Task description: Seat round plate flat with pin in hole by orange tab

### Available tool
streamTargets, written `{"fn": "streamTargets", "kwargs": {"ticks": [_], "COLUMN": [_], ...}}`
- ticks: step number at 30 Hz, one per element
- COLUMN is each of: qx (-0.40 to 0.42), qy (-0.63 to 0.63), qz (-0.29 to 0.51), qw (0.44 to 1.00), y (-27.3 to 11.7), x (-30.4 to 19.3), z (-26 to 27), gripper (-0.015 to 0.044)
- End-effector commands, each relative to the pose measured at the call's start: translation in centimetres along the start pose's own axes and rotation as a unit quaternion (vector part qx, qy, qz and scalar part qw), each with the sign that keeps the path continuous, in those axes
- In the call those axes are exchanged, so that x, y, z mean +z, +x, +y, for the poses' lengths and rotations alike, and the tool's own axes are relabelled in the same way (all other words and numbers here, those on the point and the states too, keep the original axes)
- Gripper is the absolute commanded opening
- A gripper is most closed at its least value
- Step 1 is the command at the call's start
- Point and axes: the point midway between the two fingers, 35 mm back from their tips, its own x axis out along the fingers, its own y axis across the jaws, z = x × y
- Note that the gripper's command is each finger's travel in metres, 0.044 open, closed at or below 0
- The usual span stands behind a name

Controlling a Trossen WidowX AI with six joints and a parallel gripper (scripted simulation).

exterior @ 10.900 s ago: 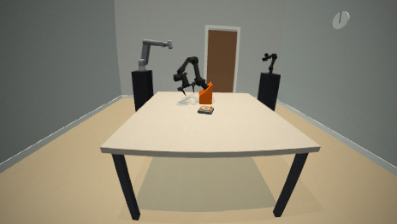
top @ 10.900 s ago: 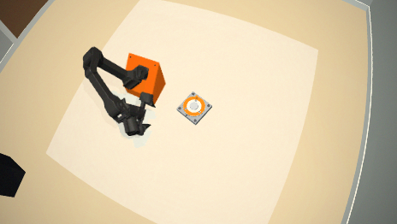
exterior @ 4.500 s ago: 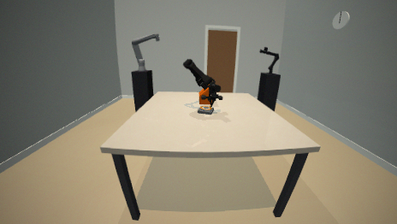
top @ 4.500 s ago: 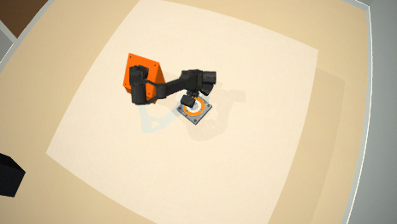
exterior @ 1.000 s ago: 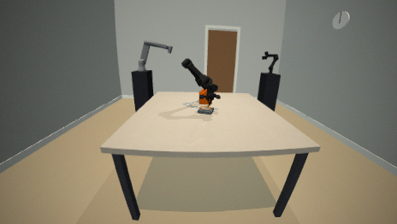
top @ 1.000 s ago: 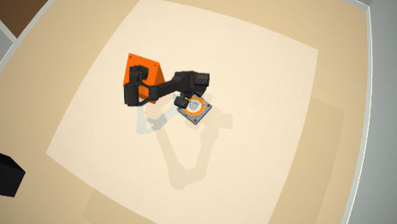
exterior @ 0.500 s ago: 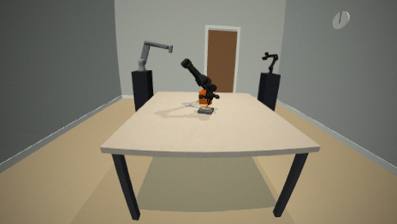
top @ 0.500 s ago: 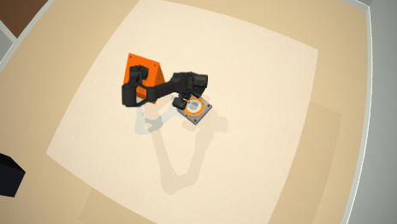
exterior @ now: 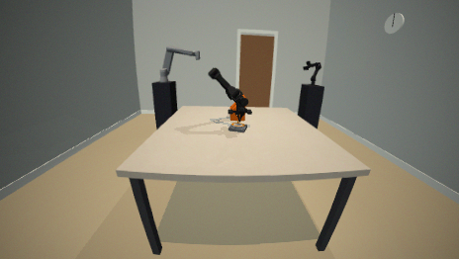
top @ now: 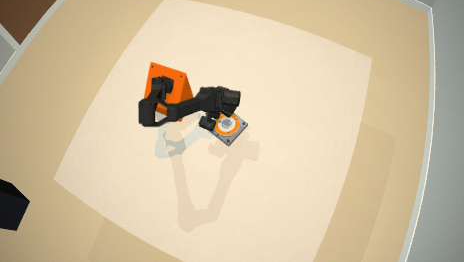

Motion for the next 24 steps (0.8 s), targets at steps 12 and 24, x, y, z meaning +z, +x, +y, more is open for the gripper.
{"fn": "streamTargets", "kwargs": {"ticks": [12, 24], "qx": [-0.005, -0.005], "qy": [0.0, 0.0], "qz": [0.0, 0.0], "qw": [1.0, 1.0], "y": [0.0, -0.1], "x": [-0.3, 0.1], "z": [-1.6, -3.0], "gripper": [0.0, 0.0]}}
